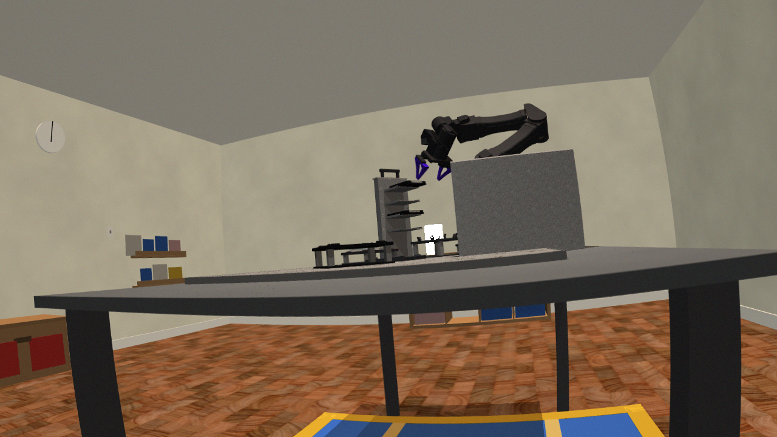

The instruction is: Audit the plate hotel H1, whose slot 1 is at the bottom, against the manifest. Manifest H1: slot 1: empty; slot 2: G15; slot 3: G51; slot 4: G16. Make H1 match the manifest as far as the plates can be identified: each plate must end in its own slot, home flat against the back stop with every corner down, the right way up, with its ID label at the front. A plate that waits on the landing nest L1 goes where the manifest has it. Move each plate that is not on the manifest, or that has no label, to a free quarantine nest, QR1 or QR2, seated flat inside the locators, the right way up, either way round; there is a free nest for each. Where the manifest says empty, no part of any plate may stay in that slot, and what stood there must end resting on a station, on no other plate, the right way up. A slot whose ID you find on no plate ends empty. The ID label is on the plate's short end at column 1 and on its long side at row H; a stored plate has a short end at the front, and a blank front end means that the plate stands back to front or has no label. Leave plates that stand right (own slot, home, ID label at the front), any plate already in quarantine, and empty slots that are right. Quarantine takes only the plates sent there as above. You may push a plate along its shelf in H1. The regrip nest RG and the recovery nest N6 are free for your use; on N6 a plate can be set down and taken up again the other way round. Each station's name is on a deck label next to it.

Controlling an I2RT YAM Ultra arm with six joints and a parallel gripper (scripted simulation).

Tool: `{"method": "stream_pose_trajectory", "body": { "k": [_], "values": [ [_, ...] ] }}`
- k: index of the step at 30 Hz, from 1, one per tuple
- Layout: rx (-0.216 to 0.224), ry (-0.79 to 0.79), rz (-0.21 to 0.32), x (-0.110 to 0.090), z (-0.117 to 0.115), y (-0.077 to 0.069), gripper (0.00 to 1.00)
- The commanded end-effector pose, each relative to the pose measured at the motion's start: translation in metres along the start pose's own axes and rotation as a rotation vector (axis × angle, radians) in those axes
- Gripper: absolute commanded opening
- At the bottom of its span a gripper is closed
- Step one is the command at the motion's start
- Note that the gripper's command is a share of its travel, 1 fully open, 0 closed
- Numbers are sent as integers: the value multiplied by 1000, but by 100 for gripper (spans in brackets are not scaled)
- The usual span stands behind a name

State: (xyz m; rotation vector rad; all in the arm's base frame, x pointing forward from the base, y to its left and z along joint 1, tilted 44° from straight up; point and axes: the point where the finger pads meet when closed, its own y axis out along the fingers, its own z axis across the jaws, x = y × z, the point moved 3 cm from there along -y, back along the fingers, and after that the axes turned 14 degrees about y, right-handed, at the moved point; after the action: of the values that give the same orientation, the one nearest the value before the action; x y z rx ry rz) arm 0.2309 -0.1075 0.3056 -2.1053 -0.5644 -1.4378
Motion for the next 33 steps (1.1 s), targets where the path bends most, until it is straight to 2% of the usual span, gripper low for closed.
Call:
{"method": "stream_pose_trajectory", "body": {
  "k": [1, 2, 33],
  "values": [
    [-4, 4, 0, -2, -2, -5, 100],
    [-4, 4, 0, -5, -3, -3, 0],
    [-4, 4, 0, -4, -3, -1, 0]
  ]
}}
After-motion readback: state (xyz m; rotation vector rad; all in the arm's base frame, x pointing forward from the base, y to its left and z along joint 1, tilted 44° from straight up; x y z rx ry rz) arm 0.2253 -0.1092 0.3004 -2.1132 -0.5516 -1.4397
